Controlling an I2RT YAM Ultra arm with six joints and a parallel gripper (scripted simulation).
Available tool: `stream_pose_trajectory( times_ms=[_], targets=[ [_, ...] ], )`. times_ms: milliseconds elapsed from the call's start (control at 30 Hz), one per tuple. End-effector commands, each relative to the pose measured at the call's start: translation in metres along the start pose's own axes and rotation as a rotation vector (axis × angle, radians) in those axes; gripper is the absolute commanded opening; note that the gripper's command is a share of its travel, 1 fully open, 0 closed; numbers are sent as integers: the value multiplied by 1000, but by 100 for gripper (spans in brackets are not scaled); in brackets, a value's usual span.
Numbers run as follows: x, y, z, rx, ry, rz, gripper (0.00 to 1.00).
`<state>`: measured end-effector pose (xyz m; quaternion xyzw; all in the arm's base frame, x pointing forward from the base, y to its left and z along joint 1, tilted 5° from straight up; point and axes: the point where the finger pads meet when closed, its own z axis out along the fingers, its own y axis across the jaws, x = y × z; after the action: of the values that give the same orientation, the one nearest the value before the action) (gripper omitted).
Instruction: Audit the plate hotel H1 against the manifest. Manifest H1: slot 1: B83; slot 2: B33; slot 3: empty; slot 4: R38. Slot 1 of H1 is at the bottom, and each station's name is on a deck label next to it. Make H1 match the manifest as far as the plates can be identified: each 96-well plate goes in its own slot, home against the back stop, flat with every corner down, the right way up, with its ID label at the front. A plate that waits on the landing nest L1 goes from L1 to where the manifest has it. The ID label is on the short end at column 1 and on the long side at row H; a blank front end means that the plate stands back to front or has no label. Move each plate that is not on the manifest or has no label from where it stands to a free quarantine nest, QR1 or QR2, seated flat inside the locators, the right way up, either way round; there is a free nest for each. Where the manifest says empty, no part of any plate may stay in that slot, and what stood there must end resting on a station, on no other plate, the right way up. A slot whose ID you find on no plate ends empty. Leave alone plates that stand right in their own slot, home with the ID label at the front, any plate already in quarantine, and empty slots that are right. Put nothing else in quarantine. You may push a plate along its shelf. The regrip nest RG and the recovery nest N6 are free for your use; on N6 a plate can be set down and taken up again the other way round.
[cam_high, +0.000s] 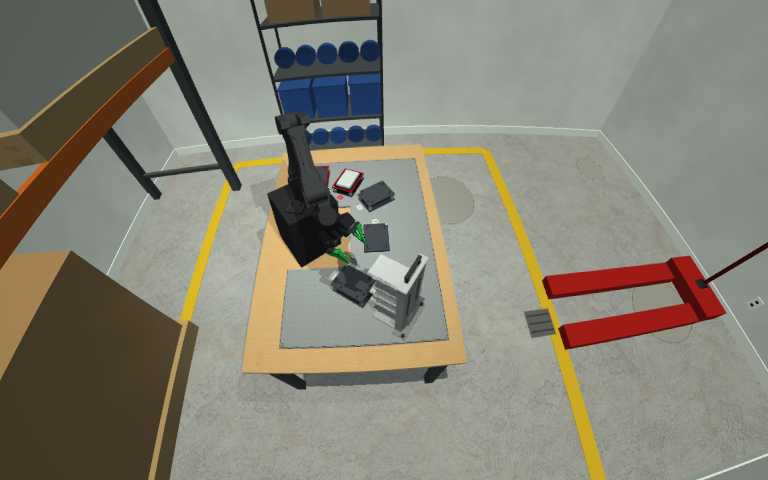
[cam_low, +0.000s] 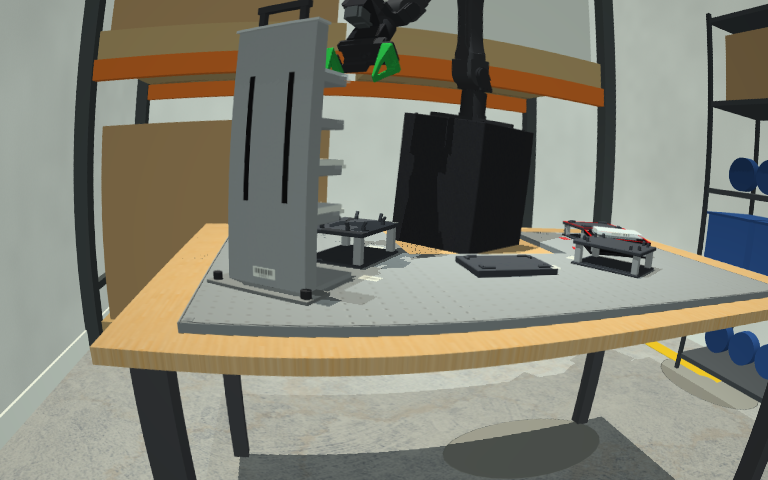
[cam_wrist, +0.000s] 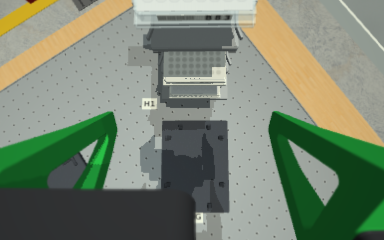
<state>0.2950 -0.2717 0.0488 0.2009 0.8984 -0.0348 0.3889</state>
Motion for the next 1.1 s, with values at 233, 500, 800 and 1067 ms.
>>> stream_pose_trajectory(
  times_ms=[233,500,800,1067],
  targets=[
    [-26,-3,16,10,-45,-19,100],
    [-30,-4,22,10,-52,-19,100],
    [-21,-3,19,9,-33,-12,100],
    [-21,-3,19,9,-33,-12,100]
  ],
)
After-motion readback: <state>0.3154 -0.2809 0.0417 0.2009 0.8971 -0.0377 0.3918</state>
